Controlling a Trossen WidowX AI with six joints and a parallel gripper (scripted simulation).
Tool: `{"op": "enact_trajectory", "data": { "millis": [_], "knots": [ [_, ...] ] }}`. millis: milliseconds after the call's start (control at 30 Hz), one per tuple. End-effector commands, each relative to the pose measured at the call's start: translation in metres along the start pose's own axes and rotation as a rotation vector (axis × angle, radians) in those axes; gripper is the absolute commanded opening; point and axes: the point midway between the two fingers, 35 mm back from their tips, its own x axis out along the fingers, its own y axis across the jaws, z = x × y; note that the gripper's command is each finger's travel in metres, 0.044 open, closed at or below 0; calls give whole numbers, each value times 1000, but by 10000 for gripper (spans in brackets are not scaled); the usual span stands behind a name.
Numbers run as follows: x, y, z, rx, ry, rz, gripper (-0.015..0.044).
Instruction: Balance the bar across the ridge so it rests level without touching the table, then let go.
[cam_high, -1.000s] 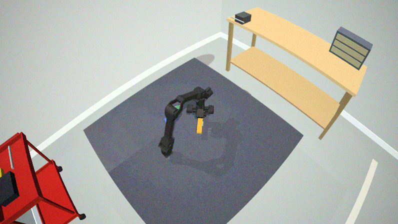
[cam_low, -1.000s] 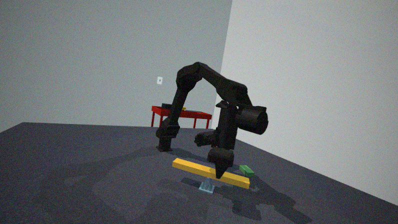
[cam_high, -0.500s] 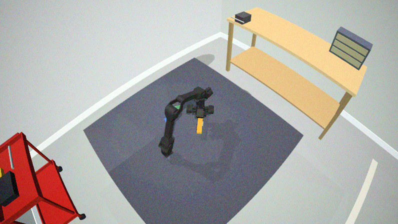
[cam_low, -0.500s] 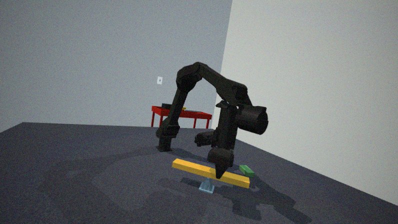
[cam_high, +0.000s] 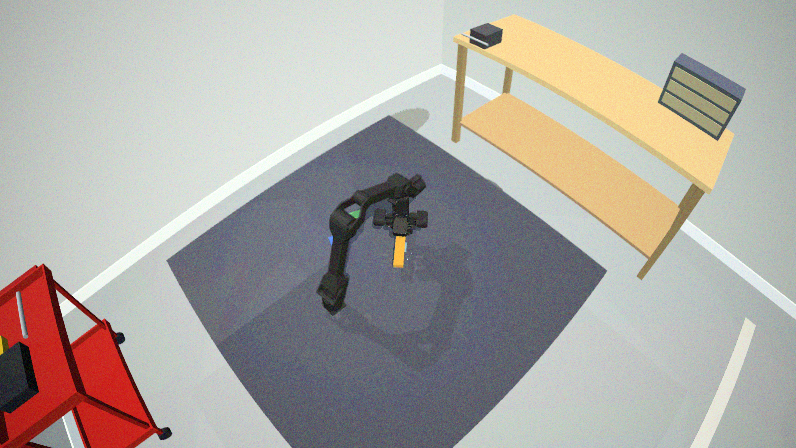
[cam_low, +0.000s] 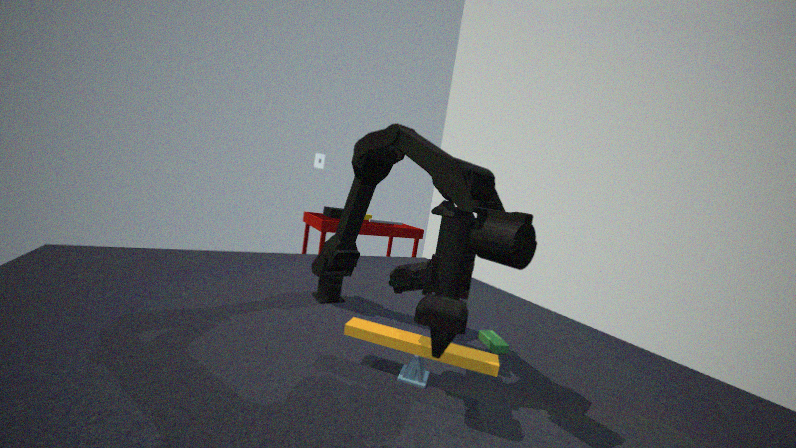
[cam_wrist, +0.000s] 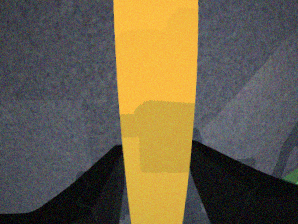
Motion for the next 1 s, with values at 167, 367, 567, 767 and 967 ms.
{"op": "enact_trajectory", "data": {
  "millis": [167, 367, 567, 767, 967],
  "knots": [
    [0, 0, 0, 0, 0, 0, 185],
    [0, 0, 0, 0, 0, 0, 185],
    [0, 0, 0, 0, 0, 0, 264],
    [0, 0, 0, 0, 0, 0, 421],
    [-16, 2, -2, 0, 0, 0, 440]
  ]
}}
